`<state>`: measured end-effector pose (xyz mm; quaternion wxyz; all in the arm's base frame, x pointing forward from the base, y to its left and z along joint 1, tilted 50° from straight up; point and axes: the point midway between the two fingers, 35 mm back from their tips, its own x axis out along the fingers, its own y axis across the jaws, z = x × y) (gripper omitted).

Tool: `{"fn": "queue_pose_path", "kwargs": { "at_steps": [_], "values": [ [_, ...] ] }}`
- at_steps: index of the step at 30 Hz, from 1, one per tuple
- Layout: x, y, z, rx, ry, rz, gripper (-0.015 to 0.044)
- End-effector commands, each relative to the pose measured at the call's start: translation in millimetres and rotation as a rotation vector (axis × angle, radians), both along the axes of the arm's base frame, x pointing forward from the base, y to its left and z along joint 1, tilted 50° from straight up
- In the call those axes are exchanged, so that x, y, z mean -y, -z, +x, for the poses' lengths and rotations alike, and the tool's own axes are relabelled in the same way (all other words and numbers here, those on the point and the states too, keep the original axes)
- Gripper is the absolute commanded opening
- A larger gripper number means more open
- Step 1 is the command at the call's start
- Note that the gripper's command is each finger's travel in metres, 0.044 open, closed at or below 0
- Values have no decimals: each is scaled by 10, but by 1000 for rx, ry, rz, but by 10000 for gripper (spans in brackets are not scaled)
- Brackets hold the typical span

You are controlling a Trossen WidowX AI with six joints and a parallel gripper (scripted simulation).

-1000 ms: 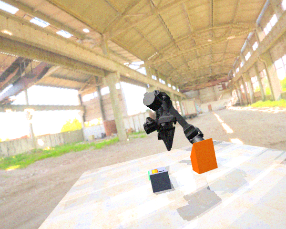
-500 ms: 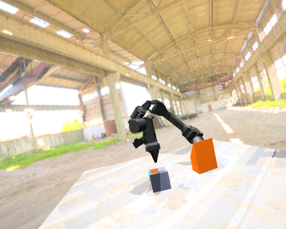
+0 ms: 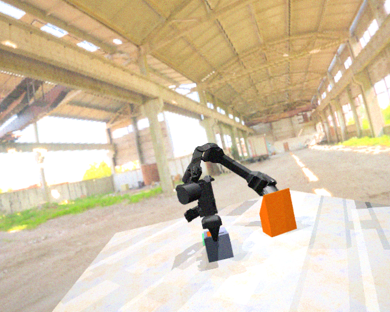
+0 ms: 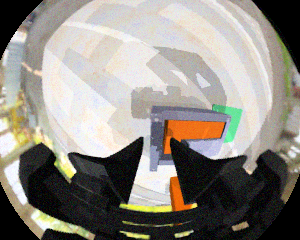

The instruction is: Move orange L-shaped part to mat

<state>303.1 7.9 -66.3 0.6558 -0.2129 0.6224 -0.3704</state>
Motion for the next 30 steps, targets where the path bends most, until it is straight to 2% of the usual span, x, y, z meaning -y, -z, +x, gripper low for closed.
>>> {"fn": "queue_pose_path", "kwargs": {
  "at_steps": [1, 30],
  "values": [
    [35, 21, -25, -8, -3, -7, 180],
    [311, 255, -45, -8, -3, -9, 180]
  ]
}}
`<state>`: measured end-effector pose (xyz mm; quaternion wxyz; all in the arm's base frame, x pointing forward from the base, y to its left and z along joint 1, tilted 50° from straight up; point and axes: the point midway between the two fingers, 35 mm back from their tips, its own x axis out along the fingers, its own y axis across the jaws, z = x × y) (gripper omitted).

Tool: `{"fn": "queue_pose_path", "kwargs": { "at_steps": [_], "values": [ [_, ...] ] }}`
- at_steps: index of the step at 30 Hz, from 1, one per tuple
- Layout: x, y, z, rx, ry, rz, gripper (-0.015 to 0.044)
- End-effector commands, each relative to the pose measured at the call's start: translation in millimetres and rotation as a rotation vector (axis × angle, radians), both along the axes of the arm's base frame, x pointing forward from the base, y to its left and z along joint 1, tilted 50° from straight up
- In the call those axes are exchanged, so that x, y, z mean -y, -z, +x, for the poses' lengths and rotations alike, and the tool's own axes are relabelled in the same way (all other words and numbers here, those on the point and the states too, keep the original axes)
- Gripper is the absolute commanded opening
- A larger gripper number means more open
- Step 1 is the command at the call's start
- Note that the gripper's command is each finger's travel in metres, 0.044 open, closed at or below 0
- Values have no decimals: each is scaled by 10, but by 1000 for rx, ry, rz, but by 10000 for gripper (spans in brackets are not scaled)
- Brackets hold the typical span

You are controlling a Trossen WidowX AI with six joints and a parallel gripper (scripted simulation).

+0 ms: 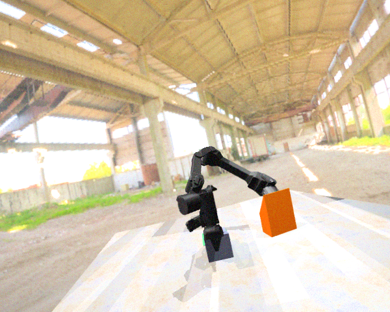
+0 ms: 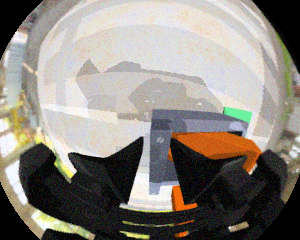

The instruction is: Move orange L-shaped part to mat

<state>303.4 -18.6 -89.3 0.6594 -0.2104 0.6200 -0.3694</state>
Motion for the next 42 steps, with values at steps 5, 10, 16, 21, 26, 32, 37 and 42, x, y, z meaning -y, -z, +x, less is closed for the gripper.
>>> {"fn": "queue_pose_path", "kwargs": {
  "at_steps": [5, 10, 16, 21, 26, 32, 37, 42],
  "values": [
    [47, 24, -48, -17, -1, -13, 180],
    [47, 24, -48, -17, -1, -13, 180],
    [47, 24, -48, -17, -1, -13, 180],
    [19, 20, -20, -7, 0, -3, 180],
    [-44, 21, -16, -11, -1, -6, 180],
    [-141, 19, -13, -17, -1, -12, 180],
    [-442, -279, 34, -17, -3, -6, 180],
    [-795, -692, 12, -18, -1, -8, 180]
  ]
}}
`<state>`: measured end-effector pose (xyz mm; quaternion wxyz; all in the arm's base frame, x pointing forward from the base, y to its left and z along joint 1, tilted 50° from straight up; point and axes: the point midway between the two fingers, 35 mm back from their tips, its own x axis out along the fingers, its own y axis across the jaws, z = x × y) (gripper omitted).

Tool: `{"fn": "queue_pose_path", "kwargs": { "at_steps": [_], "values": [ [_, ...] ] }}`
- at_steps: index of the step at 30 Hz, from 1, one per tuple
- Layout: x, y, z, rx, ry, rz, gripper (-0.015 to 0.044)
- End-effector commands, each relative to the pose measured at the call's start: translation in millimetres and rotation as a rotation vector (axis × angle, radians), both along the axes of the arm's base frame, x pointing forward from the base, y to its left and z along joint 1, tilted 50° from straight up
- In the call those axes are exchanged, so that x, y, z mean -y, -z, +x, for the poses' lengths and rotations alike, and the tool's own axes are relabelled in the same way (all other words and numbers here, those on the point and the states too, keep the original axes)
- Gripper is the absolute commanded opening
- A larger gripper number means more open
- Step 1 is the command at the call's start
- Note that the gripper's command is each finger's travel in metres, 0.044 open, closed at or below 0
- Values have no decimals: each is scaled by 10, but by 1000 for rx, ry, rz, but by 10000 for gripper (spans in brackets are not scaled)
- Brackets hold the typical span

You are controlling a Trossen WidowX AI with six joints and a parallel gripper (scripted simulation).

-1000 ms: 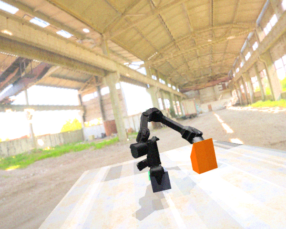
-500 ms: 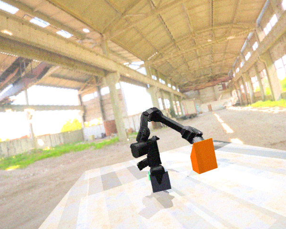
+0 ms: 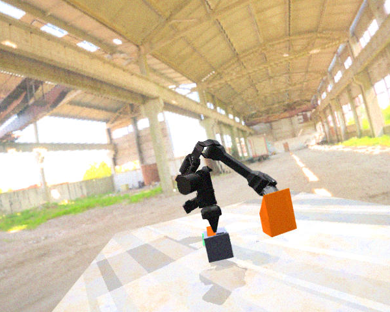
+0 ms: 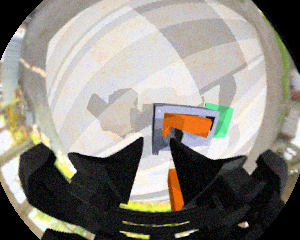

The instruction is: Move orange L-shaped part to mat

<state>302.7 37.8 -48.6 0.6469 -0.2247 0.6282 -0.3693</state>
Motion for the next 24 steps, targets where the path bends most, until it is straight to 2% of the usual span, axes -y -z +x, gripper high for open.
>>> {"fn": "queue_pose_path", "kwargs": {
  "at_steps": [1, 24],
  "values": [
    [-232, -285, 18, 19, 4, 10, 180],
    [-218, -245, 25, 21, -10, 8, 180]
  ]
}}
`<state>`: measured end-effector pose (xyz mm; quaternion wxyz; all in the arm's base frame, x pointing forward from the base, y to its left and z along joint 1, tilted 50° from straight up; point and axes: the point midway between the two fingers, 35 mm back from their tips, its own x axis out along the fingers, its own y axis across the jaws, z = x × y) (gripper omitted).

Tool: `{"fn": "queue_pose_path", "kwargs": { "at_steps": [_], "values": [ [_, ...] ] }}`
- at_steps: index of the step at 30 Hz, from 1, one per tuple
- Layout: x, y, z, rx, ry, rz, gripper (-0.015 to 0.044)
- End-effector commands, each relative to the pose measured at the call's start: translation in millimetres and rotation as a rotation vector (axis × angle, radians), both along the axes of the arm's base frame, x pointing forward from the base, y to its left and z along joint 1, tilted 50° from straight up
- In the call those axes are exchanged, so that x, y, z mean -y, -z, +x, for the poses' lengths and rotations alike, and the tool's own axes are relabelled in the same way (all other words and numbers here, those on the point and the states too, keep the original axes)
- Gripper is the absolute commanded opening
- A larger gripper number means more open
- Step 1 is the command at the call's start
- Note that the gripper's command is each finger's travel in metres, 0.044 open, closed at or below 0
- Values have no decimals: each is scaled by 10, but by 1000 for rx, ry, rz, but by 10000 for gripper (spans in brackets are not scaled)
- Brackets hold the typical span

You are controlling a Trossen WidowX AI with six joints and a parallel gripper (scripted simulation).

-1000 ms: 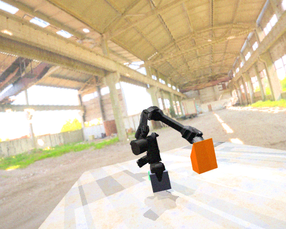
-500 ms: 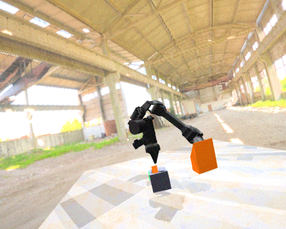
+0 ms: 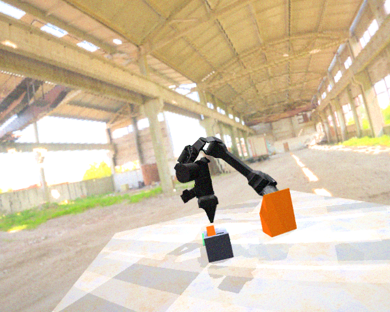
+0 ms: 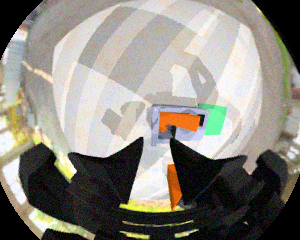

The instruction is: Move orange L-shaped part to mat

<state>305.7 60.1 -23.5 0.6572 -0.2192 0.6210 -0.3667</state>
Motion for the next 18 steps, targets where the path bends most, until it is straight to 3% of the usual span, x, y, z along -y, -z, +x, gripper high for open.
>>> {"fn": "queue_pose_path", "kwargs": {
  "at_steps": [1, 6, 9, 10, 18],
  "values": [
    [4, 6, -5, -4, -3, -2, 180],
    [4, 6, -5, -4, -3, -2, 180],
    [30, -30, -3, -71, -60, 2, 259],
    [48, -54, -3, -115, -98, 5, 280],
    [252, -321, -12, -627, -535, 35, 280]
  ]
}}
